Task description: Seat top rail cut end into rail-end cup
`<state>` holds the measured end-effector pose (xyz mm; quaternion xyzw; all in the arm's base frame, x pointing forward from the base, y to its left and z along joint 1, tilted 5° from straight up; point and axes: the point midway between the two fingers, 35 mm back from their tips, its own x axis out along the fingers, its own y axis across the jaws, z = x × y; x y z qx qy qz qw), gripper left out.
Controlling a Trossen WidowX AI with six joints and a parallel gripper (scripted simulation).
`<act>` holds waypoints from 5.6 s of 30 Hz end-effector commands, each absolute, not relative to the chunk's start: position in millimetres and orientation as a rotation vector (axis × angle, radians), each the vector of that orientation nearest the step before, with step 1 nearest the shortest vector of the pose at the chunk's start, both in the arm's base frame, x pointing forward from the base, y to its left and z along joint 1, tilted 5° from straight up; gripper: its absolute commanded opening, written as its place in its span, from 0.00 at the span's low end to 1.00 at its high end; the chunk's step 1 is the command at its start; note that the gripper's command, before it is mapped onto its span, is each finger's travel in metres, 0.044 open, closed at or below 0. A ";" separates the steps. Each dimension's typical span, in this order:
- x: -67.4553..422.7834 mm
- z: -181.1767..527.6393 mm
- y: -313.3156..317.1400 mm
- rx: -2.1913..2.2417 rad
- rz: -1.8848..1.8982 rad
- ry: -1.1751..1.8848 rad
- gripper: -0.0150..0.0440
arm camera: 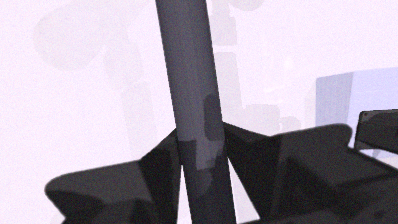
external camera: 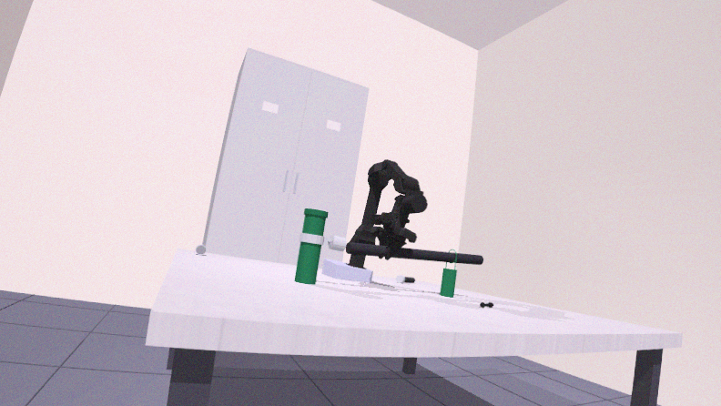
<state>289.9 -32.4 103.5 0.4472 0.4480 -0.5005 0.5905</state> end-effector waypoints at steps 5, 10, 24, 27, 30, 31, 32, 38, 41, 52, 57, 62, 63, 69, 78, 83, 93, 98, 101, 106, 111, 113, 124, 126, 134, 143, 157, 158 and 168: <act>290.0 103.1 -32.2 1.042 -1.164 1.044 0.25; 290.1 103.4 -32.4 1.042 -1.164 1.044 0.25; 293.3 109.3 -35.5 1.042 -1.164 1.043 0.25; 294.5 110.4 -36.4 1.042 -1.164 1.043 0.25; 295.6 111.3 -37.4 1.041 -1.164 1.043 0.25; 295.9 111.6 -37.7 1.041 -1.164 1.043 0.25; 296.1 111.9 -38.1 1.041 -1.164 1.043 0.25; 295.8 114.2 -39.3 1.041 -1.164 1.043 0.25; 295.1 114.3 -39.4 1.041 -1.164 1.043 0.25; 292.6 111.2 -38.1 1.041 -1.164 1.043 0.25; 291.6 110.1 -37.8 1.041 -1.164 1.043 0.25; 292.2 109.2 -42.8 1.041 -1.164 1.047 0.25; 292.4 108.9 -44.3 1.041 -1.164 1.048 0.25; 293.2 107.2 -53.7 1.041 -1.164 1.054 0.25; 293.4 106.8 -56.0 1.041 -1.164 1.056 0.25; 293.4 106.8 -56.0 1.041 -1.164 1.056 0.25; 293.4 106.8 -56.0 1.041 -1.164 1.056 0.25; 293.4 106.8 -56.0 1.041 -1.164 1.056 0.25; 293.4 106.8 -56.0 1.041 -1.164 1.056 0.25; 293.4 106.8 -56.0 1.041 -1.164 1.056 0.25; 293.0 106.2 -55.0 1.044 -1.164 1.060 0.25; 292.4 105.2 -52.9 1.049 -1.163 1.068 0.25; 292.1 105.1 -52.2 1.051 -1.163 1.070 0.25; 292.2 105.3 -52.4 1.050 -1.163 1.070 0.25; 292.5 106.5 -53.3 1.046 -1.164 1.067 0.25; 292.8 107.8 -54.4 1.044 -1.165 1.065 0.25; 293.5 109.5 -56.5 1.043 -1.165 1.063 0.25; 293.5 109.6 -56.7 1.043 -1.165 1.063 0.25; 294.1 110.8 -58.2 1.043 -1.165 1.063 0.25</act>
